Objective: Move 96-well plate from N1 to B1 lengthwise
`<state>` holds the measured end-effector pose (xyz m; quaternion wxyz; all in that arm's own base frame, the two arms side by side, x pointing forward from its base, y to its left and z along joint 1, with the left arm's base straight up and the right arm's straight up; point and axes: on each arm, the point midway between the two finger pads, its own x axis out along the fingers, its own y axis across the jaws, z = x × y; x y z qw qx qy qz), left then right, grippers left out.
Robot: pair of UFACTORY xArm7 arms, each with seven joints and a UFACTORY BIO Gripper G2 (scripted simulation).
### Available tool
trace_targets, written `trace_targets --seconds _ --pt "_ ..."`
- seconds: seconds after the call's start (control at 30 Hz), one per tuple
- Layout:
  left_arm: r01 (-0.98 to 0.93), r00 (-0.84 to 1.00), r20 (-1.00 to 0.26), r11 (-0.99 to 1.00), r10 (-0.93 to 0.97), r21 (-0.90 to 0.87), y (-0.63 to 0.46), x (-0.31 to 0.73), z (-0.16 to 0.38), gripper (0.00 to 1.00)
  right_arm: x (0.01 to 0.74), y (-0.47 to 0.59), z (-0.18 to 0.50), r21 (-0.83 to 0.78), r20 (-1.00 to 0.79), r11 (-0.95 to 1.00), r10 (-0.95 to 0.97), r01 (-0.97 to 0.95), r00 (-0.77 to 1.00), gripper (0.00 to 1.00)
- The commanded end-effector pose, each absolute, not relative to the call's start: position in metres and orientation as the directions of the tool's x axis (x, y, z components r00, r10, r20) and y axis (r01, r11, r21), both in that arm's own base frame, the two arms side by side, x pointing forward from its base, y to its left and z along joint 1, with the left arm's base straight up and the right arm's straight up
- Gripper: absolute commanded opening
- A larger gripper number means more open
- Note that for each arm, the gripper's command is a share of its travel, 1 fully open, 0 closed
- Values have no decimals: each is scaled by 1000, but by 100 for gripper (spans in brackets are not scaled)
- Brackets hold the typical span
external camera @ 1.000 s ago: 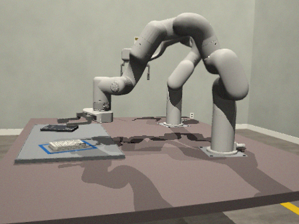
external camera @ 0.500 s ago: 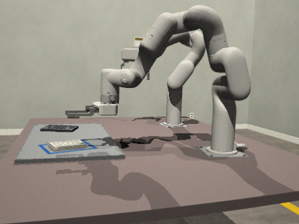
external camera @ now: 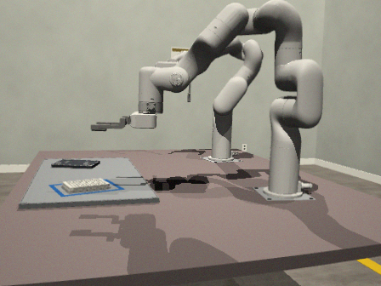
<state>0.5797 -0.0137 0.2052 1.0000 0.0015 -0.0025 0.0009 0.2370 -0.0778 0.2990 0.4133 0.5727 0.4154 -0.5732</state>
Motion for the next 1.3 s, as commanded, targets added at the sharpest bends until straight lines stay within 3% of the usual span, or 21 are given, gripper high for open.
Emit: trace_targets --seconds 0.0,0.63,1.27 --pt "0 1000 4 1000 0 0 -10 569 227 37 237 -78 300 0 -1000 -313 0 950 0 100" --pt "0 1000 4 1000 0 0 0 531 302 37 237 -78 300 0 -1000 -313 0 950 0 100" --pt "0 1000 4 1000 0 0 0 531 302 37 237 -78 300 0 -1000 -313 0 950 0 100"
